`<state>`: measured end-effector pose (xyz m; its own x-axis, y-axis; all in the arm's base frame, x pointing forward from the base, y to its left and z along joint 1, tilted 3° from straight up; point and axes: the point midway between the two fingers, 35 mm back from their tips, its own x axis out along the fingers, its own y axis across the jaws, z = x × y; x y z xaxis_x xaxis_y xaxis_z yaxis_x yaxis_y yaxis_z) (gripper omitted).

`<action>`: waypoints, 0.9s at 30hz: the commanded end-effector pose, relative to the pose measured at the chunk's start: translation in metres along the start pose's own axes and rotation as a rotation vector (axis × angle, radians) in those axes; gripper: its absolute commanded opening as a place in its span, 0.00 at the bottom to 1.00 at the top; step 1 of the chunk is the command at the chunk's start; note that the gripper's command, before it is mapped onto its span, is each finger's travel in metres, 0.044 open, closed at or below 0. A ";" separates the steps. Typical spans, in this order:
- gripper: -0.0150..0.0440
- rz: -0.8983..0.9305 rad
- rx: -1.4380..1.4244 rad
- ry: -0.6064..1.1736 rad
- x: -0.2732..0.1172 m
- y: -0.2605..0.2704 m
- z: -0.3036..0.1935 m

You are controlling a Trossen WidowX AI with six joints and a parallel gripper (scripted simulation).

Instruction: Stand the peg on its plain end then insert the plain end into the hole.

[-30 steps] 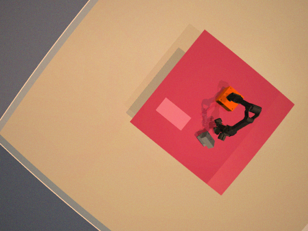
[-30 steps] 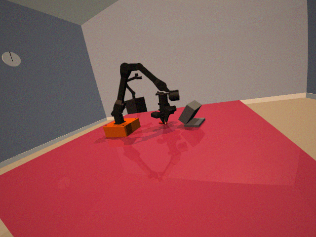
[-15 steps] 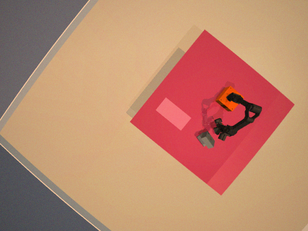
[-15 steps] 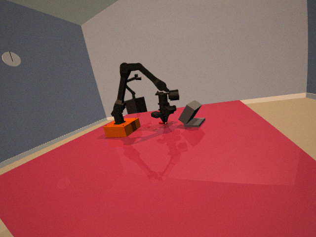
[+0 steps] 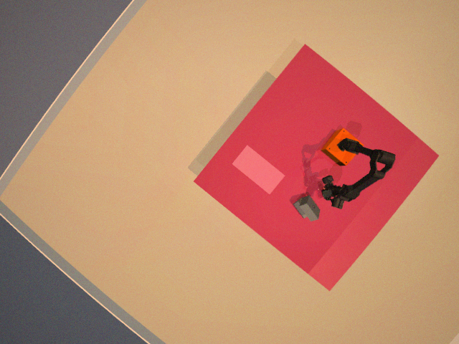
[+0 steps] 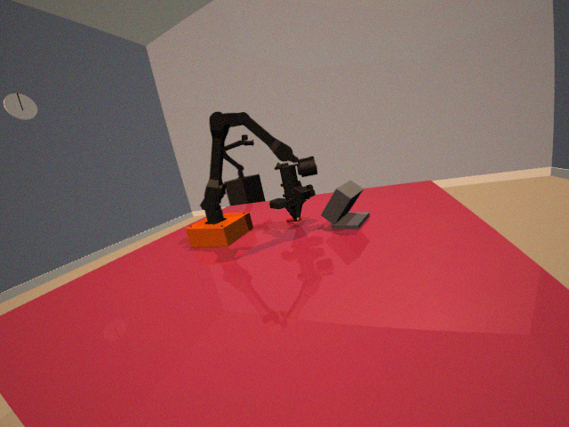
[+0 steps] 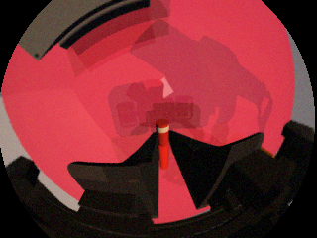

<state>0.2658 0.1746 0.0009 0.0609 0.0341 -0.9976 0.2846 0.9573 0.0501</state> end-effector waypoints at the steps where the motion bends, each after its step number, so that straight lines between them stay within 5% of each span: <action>1: 0.34 -0.005 0.003 -0.032 -0.001 -0.002 -0.003; 27: 0.34 -0.005 0.003 -0.254 -0.013 -0.001 -0.016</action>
<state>0.2525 0.1785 0.0130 0.2778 -0.0328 -0.9601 0.2851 0.9572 0.0498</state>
